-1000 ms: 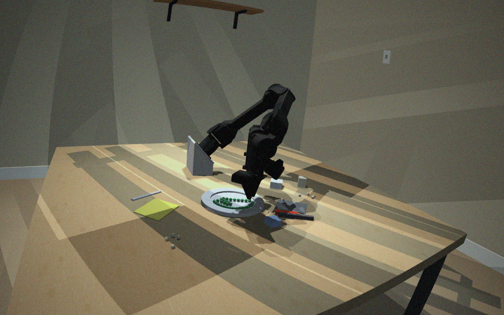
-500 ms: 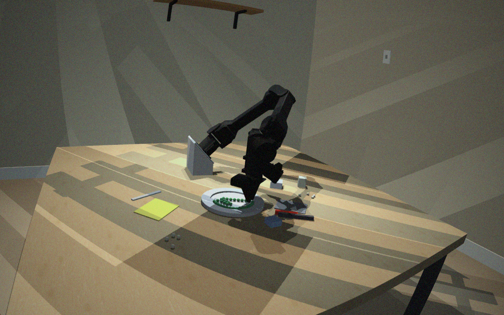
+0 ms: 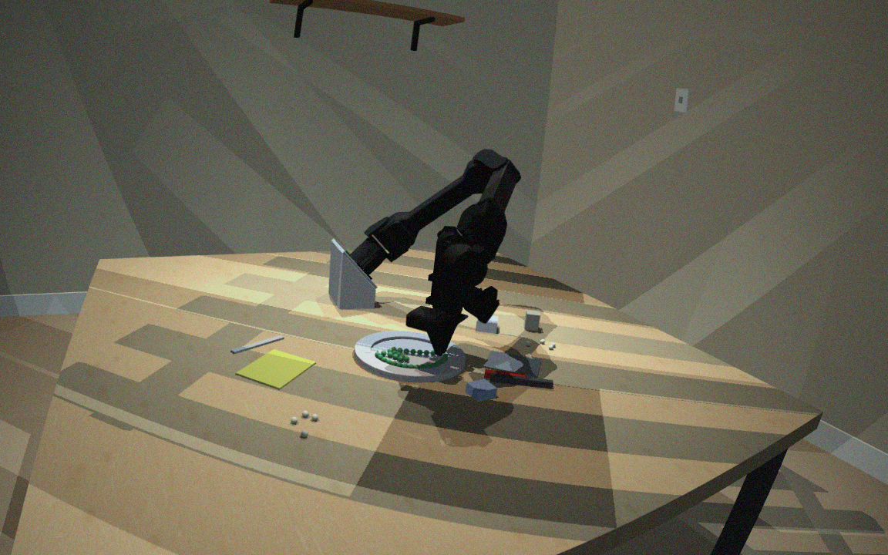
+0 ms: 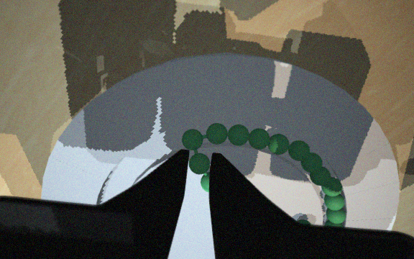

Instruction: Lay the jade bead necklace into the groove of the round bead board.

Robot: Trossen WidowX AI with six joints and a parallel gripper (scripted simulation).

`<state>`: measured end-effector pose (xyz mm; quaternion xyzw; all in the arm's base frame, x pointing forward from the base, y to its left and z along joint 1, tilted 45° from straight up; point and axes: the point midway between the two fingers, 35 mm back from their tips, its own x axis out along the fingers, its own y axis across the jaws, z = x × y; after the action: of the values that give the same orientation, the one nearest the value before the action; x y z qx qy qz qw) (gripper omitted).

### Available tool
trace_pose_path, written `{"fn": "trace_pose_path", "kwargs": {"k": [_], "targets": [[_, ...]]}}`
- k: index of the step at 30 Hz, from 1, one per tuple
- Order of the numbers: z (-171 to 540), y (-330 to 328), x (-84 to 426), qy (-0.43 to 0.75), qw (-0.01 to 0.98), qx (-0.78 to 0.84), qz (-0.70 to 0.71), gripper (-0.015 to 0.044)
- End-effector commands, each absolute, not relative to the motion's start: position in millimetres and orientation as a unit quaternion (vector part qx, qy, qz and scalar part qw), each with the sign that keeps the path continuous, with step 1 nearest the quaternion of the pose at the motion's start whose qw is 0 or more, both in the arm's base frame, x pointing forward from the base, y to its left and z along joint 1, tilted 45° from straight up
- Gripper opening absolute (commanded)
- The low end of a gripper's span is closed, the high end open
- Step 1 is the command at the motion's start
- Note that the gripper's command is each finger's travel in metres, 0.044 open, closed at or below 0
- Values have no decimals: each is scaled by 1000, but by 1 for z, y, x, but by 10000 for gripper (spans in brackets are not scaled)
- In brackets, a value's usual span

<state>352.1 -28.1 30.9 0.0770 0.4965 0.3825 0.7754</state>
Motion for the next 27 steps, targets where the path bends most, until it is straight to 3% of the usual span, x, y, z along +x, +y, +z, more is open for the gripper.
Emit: {"fn": "trace_pose_path", "kwargs": {"k": [1, 27], "targets": [[31, -28, 352, 496, 776, 77, 382, 0], [45, -20, 346, 498, 773, 82, 383, 0]]}}
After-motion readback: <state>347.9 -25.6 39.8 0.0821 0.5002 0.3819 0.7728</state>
